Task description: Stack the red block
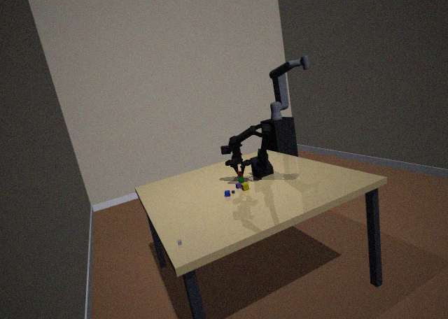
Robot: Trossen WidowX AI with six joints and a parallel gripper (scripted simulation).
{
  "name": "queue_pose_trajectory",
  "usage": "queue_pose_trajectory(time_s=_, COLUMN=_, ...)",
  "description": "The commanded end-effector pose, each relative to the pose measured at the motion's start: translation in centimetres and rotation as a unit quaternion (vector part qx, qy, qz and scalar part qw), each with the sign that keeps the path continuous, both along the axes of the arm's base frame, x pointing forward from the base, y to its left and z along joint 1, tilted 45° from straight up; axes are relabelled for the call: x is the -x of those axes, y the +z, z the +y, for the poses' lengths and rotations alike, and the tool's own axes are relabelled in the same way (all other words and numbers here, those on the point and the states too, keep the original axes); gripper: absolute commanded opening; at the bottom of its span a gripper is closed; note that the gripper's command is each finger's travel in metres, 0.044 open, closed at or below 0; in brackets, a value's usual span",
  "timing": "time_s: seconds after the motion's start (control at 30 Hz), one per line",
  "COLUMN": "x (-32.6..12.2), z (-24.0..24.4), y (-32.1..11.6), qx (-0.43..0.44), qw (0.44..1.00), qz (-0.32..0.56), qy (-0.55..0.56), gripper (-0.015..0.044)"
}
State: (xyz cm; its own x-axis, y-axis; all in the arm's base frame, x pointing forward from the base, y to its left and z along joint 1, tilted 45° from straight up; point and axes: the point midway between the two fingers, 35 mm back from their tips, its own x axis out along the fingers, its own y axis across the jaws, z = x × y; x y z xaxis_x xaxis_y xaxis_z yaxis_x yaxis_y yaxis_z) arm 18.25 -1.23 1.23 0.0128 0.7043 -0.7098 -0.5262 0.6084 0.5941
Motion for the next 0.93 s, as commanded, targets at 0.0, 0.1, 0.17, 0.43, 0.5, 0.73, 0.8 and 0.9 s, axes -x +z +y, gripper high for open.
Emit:
queue_pose_trajectory(time_s=0.0, x=0.00, z=0.02, y=-0.03, qx=0.000, qw=1.000, qz=0.000, qy=0.000, gripper=0.0263)
queue_pose_trajectory(time_s=0.1, x=0.00, z=0.02, y=-0.03, qx=0.000, qw=1.000, qz=0.000, qy=0.000, gripper=0.0341)
queue_pose_trajectory(time_s=0.17, x=0.00, z=0.02, y=-0.03, qx=0.000, qw=1.000, qz=0.000, qy=0.000, gripper=0.0394)
queue_pose_trajectory(time_s=0.43, x=0.00, z=0.02, y=-0.03, qx=0.000, qw=1.000, qz=0.000, qy=0.000, gripper=0.0440)
queue_pose_trajectory(time_s=0.5, x=0.00, z=0.02, y=-0.03, qx=0.000, qw=1.000, qz=0.000, qy=0.000, gripper=0.0440)
queue_pose_trajectory(time_s=0.73, x=0.00, z=0.02, y=-0.03, qx=0.000, qw=1.000, qz=0.000, qy=0.000, gripper=0.0440)
queue_pose_trajectory(time_s=0.8, x=0.00, z=0.02, y=-0.03, qx=0.000, qw=1.000, qz=0.000, qy=0.000, gripper=0.0440)
queue_pose_trajectory(time_s=0.9, x=0.00, z=0.02, y=-0.03, qx=0.000, qw=1.000, qz=0.000, qy=0.000, gripper=0.0440)
